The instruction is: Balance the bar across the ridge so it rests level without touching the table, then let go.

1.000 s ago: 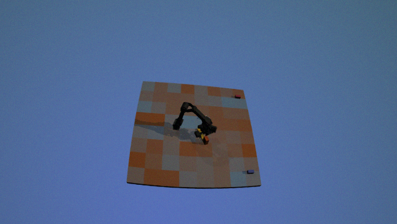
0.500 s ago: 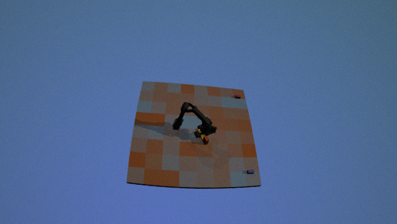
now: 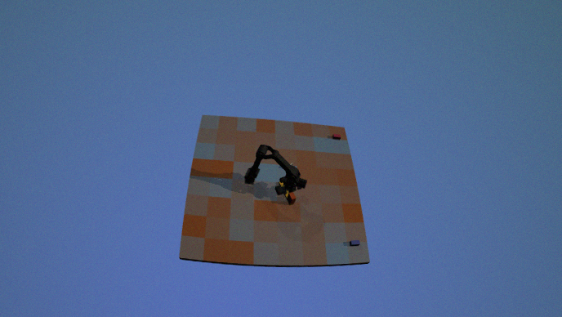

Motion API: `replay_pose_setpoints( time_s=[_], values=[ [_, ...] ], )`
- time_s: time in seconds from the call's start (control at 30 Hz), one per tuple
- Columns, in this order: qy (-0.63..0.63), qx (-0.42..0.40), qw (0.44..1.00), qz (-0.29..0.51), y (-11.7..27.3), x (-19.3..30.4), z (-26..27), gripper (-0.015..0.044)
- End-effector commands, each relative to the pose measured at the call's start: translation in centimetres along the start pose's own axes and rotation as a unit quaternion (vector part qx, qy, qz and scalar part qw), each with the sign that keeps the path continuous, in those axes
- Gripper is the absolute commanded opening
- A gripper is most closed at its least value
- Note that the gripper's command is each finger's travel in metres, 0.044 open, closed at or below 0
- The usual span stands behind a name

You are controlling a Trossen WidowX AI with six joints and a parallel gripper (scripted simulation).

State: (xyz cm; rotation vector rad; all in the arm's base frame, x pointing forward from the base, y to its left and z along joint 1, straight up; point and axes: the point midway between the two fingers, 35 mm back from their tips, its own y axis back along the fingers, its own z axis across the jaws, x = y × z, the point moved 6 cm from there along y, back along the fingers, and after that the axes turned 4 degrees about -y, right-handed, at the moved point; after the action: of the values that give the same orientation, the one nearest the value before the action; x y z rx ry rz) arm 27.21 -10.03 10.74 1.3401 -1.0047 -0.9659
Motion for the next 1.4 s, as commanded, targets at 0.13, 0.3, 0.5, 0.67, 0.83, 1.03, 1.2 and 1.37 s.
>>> replay_pose_setpoints(
  time_s=[0.13, 0.3, 0.5, 0.67, 0.83, 1.03, 1.2, 1.37],
  values=[
    [0.0, 0.001, 1.0, 0.0, 1.4, 0.2, -0.2, 0.0],
    [0.0, 0.001, 1.0, 0.0, 2.6, 0.3, -0.3, 0.0],
    [0.001, 0.001, 1.0, 0.0, 4.2, 0.3, -0.4, 0.0],
    [0.001, 0.001, 1.0, 0.0, 5.5, 0.3, -0.4, 0.0],
    [0.001, 0.002, 1.0, 0.0, 6.8, 0.3, -0.4, 0.0],
    [0.001, 0.002, 1.0, 0.0, 8.3, 0.2, -0.3, 0.0],
    [0.001, 0.002, 1.0, 0.0, 9.6, 0.1, -0.2, 0.0],
    [0.001, 0.002, 1.0, -0.001, 10.5, 0.0, 0.0, 0.0]
  ],
)
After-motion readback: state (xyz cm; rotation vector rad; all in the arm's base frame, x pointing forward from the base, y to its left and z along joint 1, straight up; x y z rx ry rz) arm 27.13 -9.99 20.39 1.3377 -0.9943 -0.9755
